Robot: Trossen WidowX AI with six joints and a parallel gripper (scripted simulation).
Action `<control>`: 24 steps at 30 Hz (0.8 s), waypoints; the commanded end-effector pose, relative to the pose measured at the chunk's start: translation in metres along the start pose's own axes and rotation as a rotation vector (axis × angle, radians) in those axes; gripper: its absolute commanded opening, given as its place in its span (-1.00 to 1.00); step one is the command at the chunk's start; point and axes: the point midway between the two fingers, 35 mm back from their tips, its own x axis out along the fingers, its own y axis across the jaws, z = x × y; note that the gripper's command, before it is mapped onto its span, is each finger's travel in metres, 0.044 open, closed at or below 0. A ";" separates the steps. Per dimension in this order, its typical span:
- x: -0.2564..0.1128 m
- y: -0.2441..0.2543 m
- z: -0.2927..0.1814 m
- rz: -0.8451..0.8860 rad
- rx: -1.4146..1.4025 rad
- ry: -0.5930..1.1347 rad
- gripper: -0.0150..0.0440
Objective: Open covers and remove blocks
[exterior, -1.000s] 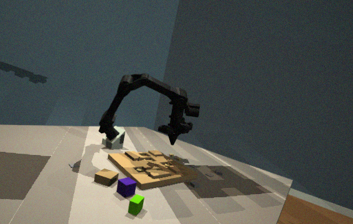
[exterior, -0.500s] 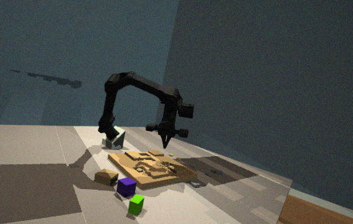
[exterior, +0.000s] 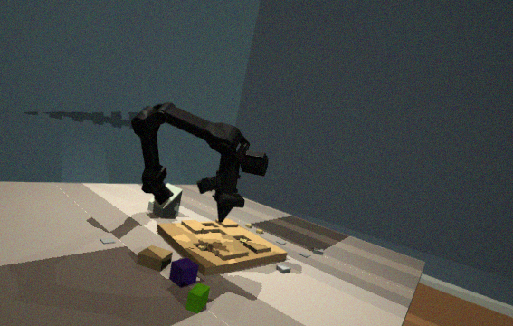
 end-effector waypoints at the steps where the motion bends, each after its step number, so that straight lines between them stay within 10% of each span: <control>1: 0.001 0.009 0.019 0.008 0.238 -0.011 -0.49; 13: 0.004 0.023 0.045 0.019 0.598 -0.026 -0.49; 24: 0.014 0.024 0.044 0.006 -0.290 -0.030 -0.49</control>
